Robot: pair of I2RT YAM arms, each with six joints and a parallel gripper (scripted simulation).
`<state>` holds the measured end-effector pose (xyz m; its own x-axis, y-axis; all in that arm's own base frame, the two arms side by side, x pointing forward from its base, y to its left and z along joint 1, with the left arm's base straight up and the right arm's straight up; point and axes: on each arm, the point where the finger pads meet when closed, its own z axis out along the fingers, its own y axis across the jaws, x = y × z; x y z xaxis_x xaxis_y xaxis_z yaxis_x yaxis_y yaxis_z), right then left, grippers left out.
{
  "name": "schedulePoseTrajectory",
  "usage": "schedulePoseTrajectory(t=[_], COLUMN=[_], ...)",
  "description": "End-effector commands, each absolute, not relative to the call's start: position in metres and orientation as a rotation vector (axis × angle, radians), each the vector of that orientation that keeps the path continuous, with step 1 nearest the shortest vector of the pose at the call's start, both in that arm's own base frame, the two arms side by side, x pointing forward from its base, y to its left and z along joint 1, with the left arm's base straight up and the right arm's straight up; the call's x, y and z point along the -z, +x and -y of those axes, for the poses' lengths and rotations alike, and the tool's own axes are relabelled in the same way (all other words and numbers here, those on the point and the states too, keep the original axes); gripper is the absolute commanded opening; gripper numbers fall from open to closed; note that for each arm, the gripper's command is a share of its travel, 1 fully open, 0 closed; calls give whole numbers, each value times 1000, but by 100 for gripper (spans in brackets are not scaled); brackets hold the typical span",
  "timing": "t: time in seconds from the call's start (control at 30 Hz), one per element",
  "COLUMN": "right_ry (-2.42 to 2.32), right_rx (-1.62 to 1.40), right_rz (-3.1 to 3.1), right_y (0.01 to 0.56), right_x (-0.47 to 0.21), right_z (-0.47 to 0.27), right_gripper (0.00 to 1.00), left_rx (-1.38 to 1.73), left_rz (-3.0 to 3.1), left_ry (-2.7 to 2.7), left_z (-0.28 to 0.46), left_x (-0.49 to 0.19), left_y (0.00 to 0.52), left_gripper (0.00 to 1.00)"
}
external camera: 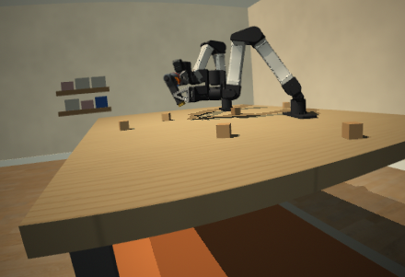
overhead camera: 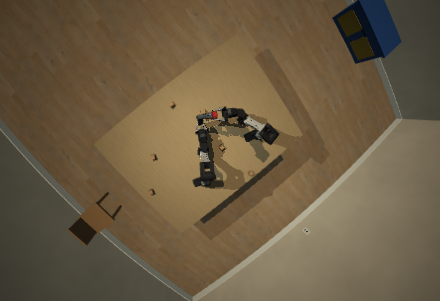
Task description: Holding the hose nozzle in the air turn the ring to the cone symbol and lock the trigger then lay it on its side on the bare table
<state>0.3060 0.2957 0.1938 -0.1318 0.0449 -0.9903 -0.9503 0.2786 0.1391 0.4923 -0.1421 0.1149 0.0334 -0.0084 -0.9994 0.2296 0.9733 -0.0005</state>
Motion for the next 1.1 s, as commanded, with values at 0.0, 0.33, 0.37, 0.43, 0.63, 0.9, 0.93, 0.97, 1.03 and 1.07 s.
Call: schedulePoseTrajectory(t=[0.0,0.33,0.37,0.43,0.63,0.9,0.93,0.97,1.03,1.07], right_ry=[-1080,-1289,-1256,-1256,-1389,-1480,-1484,-1484,-1521,-1517], right_rx=[-892,-526,-574,-574,-273,-6,27,27,111,139], right_rz=[-1256,-918,-951,-951,-684,-443,-411,-411,-342,-306], right_y=[302,305,304,304,305,306,307,307,307,306], right_x=[-186,-197,-205,-205,-212,-212,-213,-213,-203,-212], right_z=[-298,-299,-299,-299,-299,-299,-299,-299,-296,-299], right_gripper=[0,0,0,0,0,0,0,0,0,0], left_rx=[210,212,218,218,217,218,218,218,218,220], left_rz=[-1368,-1369,-1367,-1367,-1367,-1367,-1367,-1367,-1367,-1367], left_ry=[145,147,152,152,151,152,152,152,152,154], left_z=[142,144,147,147,147,147,147,147,147,147], left_x=[-172,-171,-172,-172,-172,-172,-172,-172,-172,-172], left_y=[497,496,495,495,495,495,495,495,495,495], left_gripper=[36,36,36,36,36,36,36,36,36,36])
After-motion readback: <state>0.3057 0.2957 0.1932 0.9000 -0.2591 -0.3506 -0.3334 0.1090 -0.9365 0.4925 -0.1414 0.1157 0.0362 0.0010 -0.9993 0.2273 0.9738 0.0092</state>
